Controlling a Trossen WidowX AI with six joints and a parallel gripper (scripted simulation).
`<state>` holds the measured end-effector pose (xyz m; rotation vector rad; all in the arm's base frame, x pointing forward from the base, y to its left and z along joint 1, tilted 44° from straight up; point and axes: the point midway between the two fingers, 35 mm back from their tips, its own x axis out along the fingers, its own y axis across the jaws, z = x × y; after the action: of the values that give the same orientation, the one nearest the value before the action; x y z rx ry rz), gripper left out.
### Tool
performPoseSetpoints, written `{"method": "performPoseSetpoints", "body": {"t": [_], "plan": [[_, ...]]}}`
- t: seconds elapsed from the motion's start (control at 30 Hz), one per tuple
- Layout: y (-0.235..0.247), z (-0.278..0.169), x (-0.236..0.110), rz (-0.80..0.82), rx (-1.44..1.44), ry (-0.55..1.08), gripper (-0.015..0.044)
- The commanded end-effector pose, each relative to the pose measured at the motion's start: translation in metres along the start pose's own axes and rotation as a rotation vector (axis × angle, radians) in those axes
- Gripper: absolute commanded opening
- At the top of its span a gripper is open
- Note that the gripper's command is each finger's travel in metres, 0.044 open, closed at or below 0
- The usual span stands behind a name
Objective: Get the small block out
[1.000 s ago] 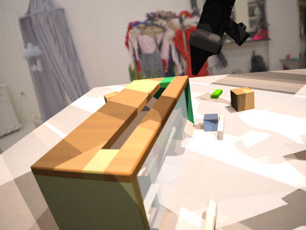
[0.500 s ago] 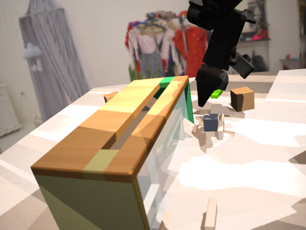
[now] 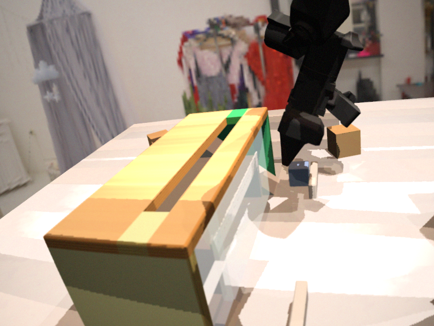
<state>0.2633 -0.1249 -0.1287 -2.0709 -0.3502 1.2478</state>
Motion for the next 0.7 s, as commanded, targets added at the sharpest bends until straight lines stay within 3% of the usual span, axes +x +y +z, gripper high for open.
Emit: {"method": "performPoseSetpoints", "body": {"t": [0.0, 0.63, 0.67], "plan": [[-0.002, 0.008, 0.009, -0.01, 0.014, -0.011, 0.0285], [-0.005, 0.02, 0.031, -0.013, 0.015, -0.01, 0.0285], [-0.005, 0.02, 0.031, -0.013, 0.015, -0.01, 0.0259]]}}
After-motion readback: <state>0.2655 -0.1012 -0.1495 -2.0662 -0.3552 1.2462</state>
